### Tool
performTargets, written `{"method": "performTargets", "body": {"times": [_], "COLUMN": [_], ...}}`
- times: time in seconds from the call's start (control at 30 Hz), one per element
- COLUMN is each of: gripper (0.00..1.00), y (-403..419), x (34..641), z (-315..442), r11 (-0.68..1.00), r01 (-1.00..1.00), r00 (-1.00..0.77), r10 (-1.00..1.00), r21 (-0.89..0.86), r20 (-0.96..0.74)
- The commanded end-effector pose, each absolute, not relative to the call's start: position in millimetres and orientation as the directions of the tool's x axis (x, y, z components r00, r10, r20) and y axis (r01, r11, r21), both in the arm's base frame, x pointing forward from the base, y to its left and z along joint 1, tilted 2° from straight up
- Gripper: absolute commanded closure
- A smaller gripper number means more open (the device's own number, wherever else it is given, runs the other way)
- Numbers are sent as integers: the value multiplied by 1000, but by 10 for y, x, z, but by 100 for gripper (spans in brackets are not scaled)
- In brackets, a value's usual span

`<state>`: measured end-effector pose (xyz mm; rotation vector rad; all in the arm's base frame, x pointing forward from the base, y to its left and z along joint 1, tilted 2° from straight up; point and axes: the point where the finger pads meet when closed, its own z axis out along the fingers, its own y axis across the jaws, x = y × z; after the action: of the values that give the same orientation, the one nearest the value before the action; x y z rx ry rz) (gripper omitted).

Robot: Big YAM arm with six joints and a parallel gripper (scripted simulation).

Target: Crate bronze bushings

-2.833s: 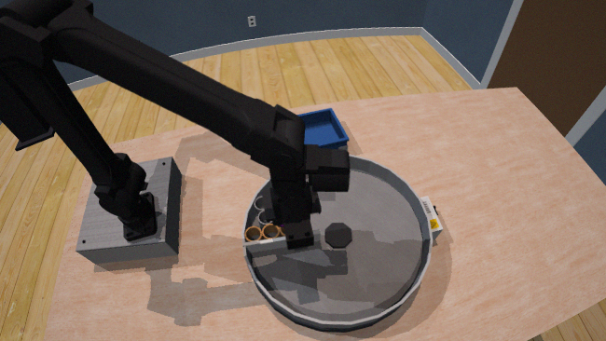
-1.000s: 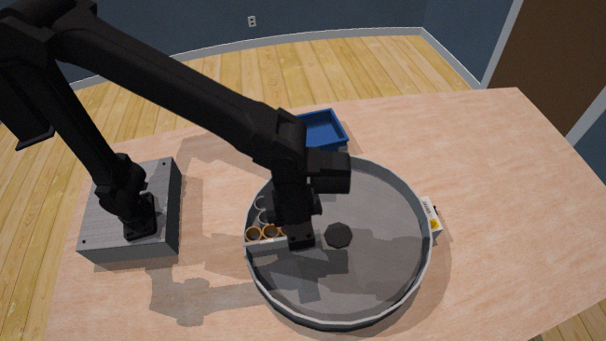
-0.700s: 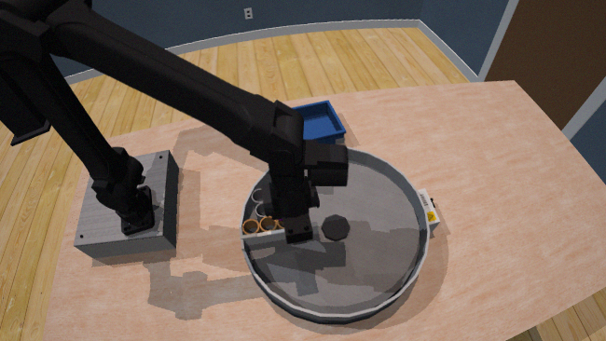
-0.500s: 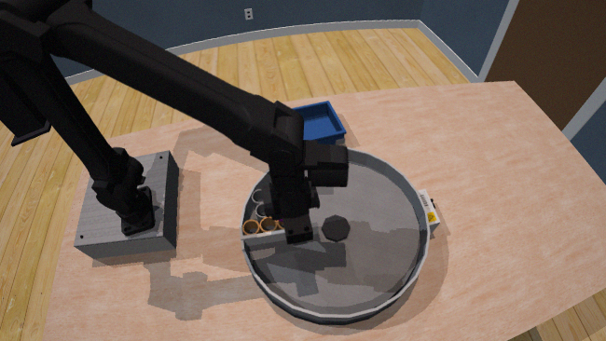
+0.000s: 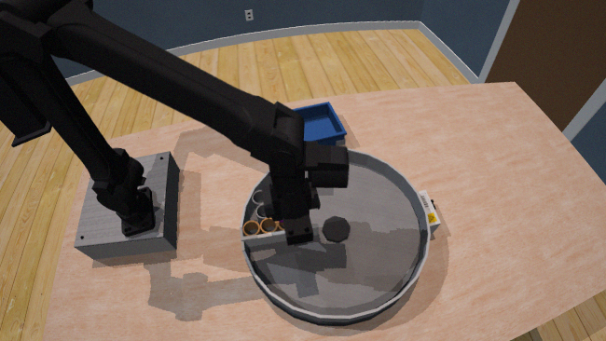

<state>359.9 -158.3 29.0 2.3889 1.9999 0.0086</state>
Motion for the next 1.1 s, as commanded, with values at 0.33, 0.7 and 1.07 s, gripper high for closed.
{"method": "performTargets", "body": {"times": [0.33, 0.7, 1.07], "gripper": [86, 86, 86], "y": [-1686, -1685, -1685], "x": [3782, 3781, 3781], "z": [474, 474, 474], "r11": [-172, -172, -172], "r01": [982, 982, 982], "r00": [174, 174, 174], "r10": [984, 984, 984], "r21": [72, 72, 72], "r20": [-27, -27, -27]}}
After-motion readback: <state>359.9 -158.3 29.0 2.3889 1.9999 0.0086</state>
